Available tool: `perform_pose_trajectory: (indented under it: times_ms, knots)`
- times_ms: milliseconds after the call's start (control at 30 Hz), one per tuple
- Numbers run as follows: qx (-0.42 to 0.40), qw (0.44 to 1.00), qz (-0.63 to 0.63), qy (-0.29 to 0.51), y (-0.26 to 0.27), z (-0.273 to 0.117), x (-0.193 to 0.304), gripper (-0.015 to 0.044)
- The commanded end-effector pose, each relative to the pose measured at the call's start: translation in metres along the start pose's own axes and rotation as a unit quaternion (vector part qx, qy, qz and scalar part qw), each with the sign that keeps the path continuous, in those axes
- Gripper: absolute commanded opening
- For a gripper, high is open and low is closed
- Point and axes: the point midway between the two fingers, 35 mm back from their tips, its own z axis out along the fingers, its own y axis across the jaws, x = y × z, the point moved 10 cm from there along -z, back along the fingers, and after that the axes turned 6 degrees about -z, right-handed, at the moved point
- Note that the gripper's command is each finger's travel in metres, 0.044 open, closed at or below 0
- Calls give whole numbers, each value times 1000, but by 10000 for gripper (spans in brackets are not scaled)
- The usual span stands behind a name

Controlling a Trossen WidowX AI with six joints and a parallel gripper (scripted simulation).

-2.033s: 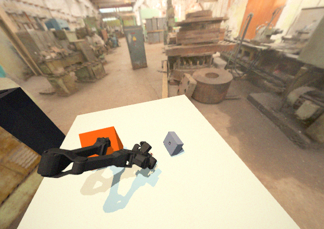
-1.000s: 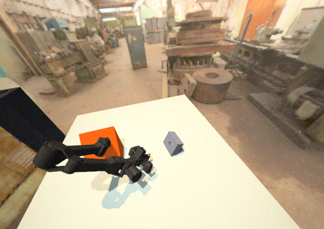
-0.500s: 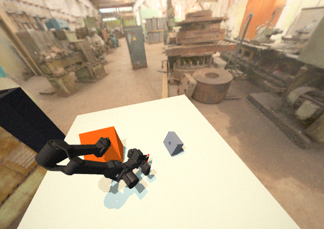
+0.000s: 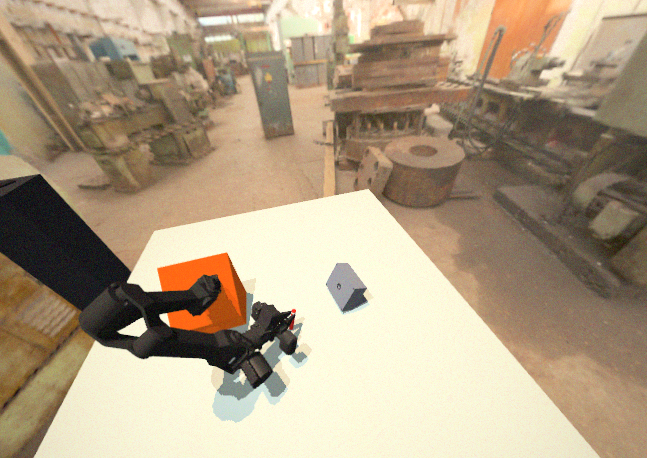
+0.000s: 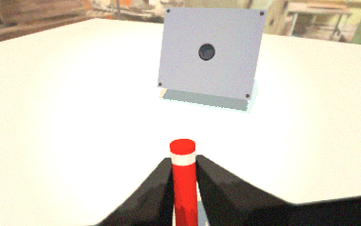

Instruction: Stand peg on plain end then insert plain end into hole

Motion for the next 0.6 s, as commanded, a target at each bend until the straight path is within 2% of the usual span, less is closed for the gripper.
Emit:
perform_pose_trajectory:
  times_ms: [0, 467, 567]
  knots:
    - [2, 1000, -1, -19, 0, -2, 5, 51]
    - [8, 997, -1, -79, 2, -9, 22, 51]
    - [7, 998, -2, -68, 2, -9, 19, 51]
